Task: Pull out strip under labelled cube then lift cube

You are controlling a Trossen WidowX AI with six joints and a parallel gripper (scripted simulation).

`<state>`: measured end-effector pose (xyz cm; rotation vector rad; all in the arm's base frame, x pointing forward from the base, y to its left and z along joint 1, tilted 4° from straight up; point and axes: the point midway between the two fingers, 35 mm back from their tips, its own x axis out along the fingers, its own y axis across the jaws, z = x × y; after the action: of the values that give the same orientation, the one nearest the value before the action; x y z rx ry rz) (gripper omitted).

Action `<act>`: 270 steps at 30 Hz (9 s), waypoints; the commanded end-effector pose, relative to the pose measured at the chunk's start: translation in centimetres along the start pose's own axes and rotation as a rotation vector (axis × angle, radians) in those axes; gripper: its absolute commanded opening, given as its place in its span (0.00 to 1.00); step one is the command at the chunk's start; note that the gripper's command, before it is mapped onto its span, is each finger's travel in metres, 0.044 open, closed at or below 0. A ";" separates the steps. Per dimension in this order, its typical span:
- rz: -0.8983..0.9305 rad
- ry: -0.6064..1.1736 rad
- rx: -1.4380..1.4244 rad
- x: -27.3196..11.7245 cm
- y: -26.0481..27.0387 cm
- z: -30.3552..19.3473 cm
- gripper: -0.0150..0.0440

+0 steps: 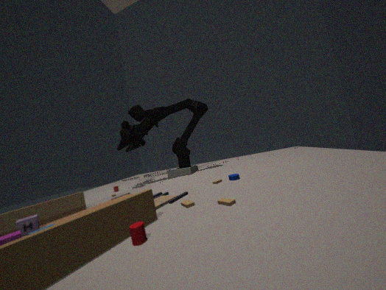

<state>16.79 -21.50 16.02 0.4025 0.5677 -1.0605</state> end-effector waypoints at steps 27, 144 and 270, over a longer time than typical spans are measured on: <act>0.958 0.033 -0.774 -12.4 25.2 -9.3 0.93; 0.395 0.888 -0.943 4.6 25.3 -19.3 0.25; 0.389 0.901 -0.947 -3.9 10.7 -24.8 0.25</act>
<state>20.24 -0.21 -0.33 0.1015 1.5901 -0.0997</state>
